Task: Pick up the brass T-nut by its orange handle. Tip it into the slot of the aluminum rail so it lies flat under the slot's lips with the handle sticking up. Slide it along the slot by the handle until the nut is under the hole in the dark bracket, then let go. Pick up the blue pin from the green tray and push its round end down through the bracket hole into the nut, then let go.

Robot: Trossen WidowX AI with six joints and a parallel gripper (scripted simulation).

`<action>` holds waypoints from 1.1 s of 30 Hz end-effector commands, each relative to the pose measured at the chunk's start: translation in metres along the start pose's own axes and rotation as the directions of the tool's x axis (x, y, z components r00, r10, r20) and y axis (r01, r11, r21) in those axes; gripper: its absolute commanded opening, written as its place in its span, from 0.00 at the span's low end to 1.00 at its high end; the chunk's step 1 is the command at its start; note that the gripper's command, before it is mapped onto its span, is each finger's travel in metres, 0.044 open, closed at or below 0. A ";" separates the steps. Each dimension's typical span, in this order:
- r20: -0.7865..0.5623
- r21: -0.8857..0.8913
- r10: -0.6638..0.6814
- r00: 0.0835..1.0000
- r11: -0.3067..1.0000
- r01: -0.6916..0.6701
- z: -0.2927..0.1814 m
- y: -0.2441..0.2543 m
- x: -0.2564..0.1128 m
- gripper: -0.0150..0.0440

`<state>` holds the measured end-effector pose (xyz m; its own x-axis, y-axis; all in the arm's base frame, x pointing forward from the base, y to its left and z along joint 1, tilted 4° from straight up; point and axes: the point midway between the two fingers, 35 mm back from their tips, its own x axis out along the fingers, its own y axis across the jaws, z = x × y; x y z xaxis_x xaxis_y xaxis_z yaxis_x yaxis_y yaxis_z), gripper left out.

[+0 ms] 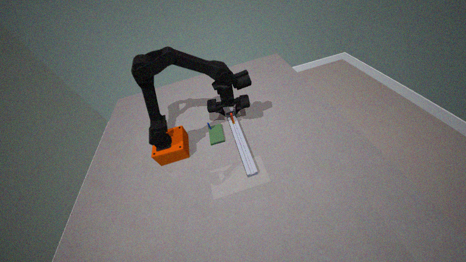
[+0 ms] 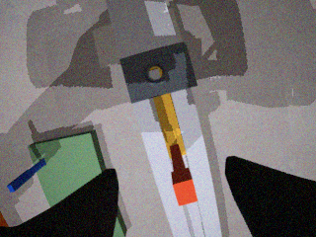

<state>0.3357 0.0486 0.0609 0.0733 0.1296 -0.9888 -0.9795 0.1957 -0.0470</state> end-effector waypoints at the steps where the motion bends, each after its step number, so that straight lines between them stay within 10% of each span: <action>1: -0.126 0.179 -0.048 0.991 0.981 0.071 0.014 0.002 -0.048 0.86; 4: -0.133 0.189 -0.050 0.990 0.979 0.075 0.016 0.002 -0.050 0.99; 14: -0.133 0.315 -0.049 0.990 0.945 0.089 0.015 0.016 -0.052 1.00; 25: -0.135 0.940 -0.039 0.990 0.312 0.140 -0.008 0.121 -0.046 1.00; 33: -0.135 0.944 -0.039 0.990 0.298 0.140 -0.008 0.123 -0.046 1.00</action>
<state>0.2171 0.0594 0.1027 0.0845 -0.0064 -0.9964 -0.1713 0.9850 -0.0209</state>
